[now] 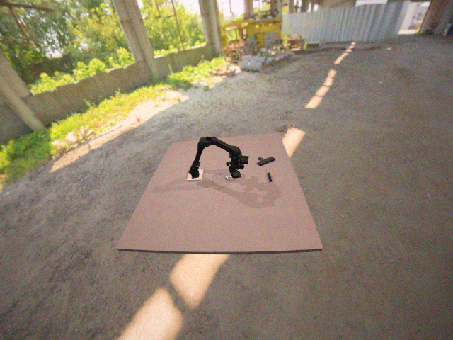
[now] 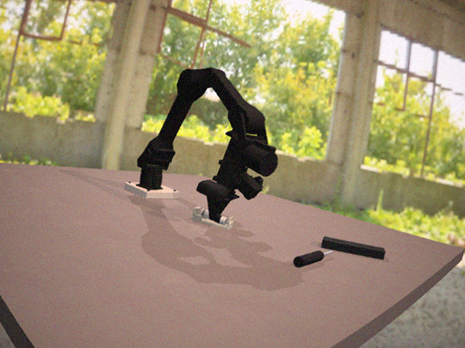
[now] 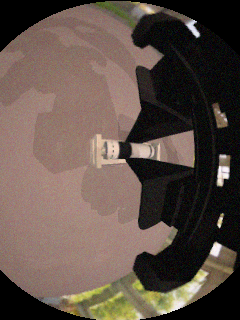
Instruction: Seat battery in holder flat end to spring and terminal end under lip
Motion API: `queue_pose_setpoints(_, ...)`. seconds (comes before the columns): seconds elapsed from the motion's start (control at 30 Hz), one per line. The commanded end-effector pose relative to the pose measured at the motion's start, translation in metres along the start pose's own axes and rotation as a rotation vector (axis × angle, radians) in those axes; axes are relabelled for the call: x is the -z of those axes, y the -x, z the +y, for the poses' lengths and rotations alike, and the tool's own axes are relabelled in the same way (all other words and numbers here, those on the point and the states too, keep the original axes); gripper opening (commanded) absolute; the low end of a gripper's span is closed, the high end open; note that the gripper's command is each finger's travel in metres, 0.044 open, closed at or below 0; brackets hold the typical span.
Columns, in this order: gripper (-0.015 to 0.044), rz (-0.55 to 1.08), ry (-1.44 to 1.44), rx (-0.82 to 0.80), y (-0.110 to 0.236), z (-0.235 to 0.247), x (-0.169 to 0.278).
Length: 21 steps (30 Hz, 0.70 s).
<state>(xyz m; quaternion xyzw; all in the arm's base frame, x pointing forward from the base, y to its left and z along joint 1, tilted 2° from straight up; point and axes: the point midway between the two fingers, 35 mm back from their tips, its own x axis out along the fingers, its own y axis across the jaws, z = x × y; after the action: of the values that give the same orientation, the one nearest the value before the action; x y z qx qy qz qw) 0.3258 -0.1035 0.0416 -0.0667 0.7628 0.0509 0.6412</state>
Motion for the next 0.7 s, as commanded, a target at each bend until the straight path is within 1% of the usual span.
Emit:
queue_pose_setpoints(0.0,0.0062,-0.032,0.005,-0.004,-0.0002,0.0006,-0.0018)
queue_pose_setpoints(0.67,0.0062,-0.112,0.015,0.001,-0.0034,0.0013,0.0023)
